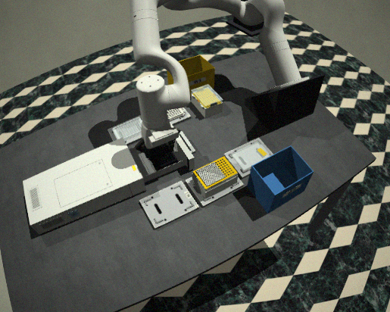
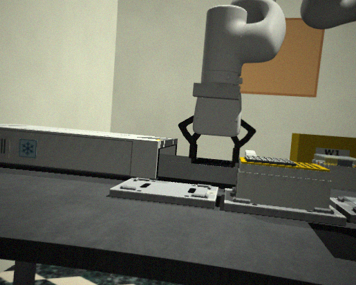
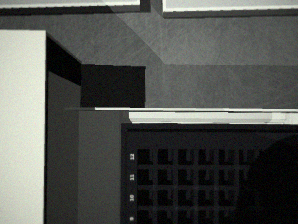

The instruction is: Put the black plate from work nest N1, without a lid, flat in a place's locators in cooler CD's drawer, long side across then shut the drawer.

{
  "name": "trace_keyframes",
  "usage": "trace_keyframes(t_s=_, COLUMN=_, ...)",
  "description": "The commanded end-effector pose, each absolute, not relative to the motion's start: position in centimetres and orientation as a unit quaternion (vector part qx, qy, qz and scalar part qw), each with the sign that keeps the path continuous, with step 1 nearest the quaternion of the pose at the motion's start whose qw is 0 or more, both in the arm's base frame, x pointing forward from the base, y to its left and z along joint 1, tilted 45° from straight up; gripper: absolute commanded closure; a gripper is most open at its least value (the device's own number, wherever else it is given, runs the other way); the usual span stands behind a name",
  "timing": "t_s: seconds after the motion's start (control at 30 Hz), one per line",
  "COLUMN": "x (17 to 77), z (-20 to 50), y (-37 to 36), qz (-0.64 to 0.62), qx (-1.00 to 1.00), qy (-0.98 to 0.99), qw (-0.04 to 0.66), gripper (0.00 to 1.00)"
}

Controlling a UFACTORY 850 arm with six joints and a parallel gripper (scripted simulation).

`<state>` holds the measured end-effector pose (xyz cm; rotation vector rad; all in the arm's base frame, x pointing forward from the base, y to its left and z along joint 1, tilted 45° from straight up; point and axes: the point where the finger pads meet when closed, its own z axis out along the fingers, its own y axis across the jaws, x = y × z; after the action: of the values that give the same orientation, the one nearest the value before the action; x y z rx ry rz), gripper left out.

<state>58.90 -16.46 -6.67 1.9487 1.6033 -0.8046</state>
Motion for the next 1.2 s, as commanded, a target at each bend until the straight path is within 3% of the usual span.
trace_keyframes(t_s=0.0, x=59.0, z=-6.6, y=-16.4, qz=-0.294, qx=0.714, qy=0.587, qw=0.244, gripper=1.0)
trace_keyframes(t_s=1.17, x=58.8, z=-7.7, y=-17.4, qz=-0.294, qx=0.714, qy=0.587, qw=0.244, gripper=1.0)
